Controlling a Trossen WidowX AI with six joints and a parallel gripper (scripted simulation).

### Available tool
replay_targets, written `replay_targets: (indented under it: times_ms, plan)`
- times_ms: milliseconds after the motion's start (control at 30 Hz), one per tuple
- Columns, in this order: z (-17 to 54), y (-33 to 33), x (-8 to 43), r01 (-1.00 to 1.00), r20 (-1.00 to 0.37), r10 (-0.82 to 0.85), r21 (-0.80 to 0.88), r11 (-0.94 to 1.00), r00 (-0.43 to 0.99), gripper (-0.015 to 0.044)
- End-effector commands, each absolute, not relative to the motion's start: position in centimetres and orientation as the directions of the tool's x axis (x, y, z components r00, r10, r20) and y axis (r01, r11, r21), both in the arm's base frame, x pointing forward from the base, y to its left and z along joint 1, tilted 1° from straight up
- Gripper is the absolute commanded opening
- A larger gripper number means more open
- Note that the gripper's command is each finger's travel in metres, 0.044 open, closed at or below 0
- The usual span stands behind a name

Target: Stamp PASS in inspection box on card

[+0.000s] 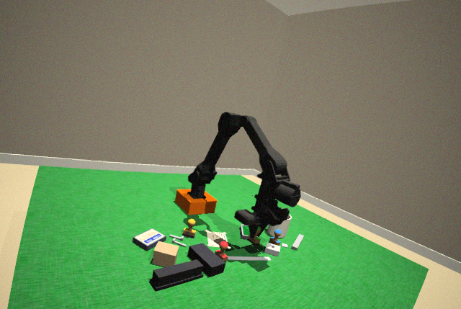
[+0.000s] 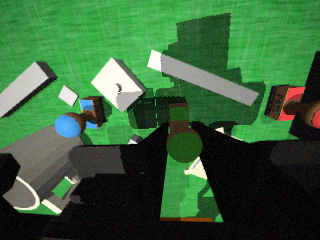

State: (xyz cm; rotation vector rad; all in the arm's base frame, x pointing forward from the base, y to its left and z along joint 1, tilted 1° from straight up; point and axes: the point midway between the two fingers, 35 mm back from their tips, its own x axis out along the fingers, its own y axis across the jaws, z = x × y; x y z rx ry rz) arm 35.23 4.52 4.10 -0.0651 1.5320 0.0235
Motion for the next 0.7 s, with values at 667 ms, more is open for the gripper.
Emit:
replay_targets:
  times_ms: [667]
  plan:
    - [5.34,4.50,35.15,-0.053,-0.999,-0.033,-0.035,0.998,0.039,0.0000]
